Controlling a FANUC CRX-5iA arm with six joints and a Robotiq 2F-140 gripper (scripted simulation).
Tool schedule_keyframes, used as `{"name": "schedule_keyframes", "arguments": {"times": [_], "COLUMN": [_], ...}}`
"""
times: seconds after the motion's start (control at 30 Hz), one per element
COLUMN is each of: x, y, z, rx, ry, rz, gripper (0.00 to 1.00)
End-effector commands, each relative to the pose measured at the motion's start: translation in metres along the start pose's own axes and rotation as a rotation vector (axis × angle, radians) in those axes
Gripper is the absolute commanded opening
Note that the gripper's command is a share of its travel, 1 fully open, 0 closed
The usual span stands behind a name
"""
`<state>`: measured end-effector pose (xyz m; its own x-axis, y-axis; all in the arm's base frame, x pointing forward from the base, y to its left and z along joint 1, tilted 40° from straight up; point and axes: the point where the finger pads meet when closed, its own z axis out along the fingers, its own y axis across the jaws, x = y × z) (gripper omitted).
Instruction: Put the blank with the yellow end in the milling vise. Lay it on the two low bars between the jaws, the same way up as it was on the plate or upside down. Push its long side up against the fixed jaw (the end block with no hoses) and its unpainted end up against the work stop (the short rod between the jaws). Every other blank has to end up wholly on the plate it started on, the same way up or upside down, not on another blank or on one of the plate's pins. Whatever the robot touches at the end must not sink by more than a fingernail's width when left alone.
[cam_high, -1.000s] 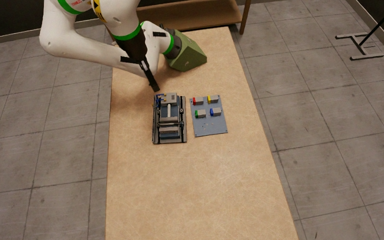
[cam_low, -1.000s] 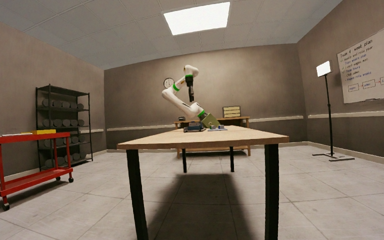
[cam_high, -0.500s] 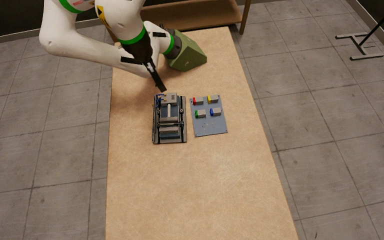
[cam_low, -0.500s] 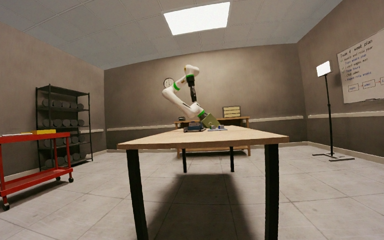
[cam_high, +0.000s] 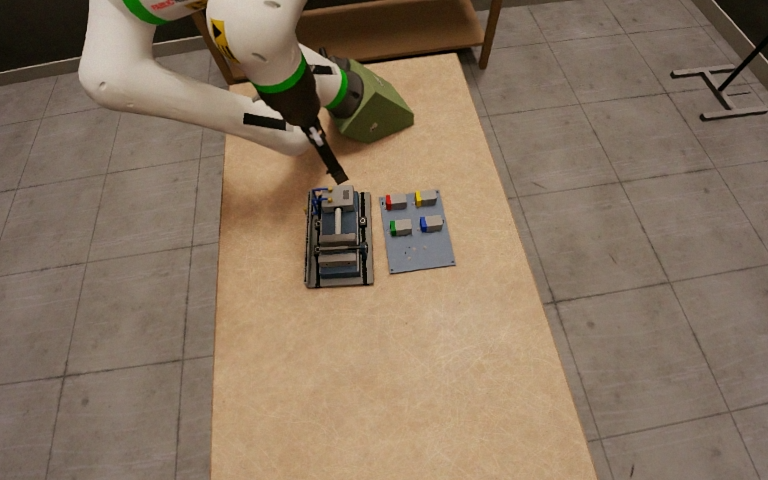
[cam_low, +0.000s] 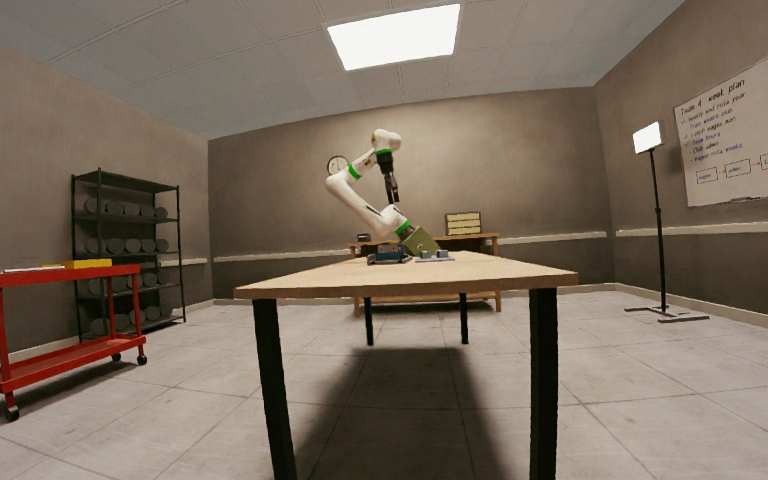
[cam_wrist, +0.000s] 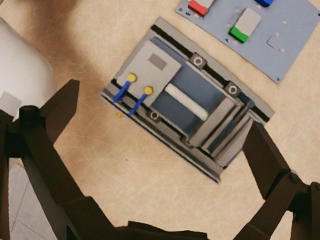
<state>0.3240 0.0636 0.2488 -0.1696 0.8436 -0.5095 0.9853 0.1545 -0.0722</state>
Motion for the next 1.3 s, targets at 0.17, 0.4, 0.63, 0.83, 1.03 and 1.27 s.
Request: {"name": "schedule_keyframes", "arguments": {"times": [0.17, 0.4, 0.63, 0.83, 1.03, 1.27], "x": [0.014, 0.030, 0.036, 0.049, 0.060, 0.069], "y": [0.006, 0.013, 0.017, 0.023, 0.027, 0.032], "z": [0.003, 0.006, 0.008, 0.011, 0.013, 0.016], "rx": [-0.038, -0.075, -0.014, -0.045, -0.068, -0.017], "ry": [-0.042, -0.082, -0.005, -0.042, -0.068, -0.004], "rz": [0.093, 0.185, 0.036, 0.114, 0.170, 0.044], "gripper": [1.00, 1.00, 1.00, 1.00, 1.00, 1.00]}}
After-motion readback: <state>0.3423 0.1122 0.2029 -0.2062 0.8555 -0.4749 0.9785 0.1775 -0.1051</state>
